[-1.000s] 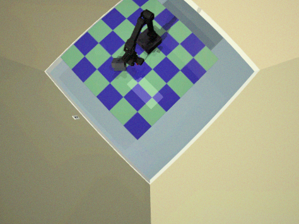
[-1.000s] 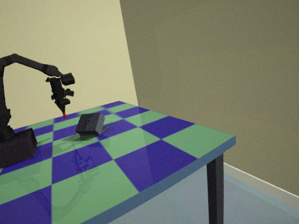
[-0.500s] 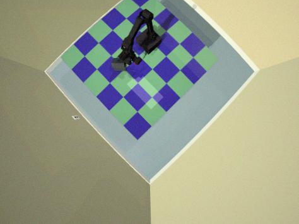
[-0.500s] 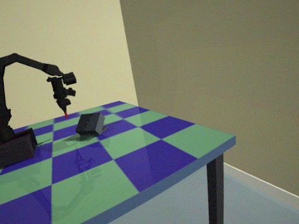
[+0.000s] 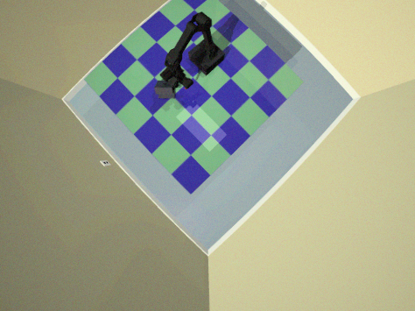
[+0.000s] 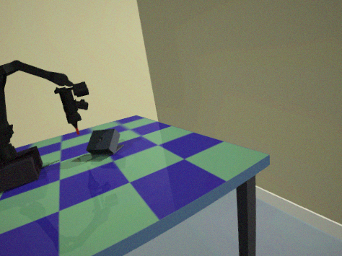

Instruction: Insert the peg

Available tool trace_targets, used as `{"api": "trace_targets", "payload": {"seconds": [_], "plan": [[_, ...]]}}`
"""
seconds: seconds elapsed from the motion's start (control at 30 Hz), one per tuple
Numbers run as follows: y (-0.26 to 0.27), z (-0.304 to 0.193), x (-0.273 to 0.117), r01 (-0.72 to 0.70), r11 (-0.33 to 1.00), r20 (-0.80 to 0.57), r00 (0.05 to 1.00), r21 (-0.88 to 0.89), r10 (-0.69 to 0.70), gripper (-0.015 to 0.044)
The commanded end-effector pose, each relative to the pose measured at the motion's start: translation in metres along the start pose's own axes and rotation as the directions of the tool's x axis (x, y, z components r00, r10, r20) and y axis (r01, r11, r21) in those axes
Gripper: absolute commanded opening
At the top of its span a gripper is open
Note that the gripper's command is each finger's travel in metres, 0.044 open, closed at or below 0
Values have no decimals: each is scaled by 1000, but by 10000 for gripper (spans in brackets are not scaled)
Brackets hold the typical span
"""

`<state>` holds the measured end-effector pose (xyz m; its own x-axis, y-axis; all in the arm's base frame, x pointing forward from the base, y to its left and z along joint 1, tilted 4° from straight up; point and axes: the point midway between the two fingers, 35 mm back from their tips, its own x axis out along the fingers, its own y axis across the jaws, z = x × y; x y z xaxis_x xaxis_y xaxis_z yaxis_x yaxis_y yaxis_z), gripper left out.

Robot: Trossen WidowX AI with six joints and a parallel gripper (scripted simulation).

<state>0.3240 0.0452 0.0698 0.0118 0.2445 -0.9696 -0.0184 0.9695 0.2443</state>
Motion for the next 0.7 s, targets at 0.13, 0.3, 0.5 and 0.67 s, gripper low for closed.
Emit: {"api": "trace_targets", "payload": {"seconds": [0.13, 0.3, 0.5, 0.67], "plan": [[-8, 5, -4, -23, 999, 18, 1000, 46, 23, 0], [-14, 7, -7, -37, 997, 28, 999, 73, 35, 0], [-22, 9, -10, -53, 993, 41, 998, 106, 49, 0], [-28, 11, -12, -67, 989, 53, 997, 132, 60, 0]]}}
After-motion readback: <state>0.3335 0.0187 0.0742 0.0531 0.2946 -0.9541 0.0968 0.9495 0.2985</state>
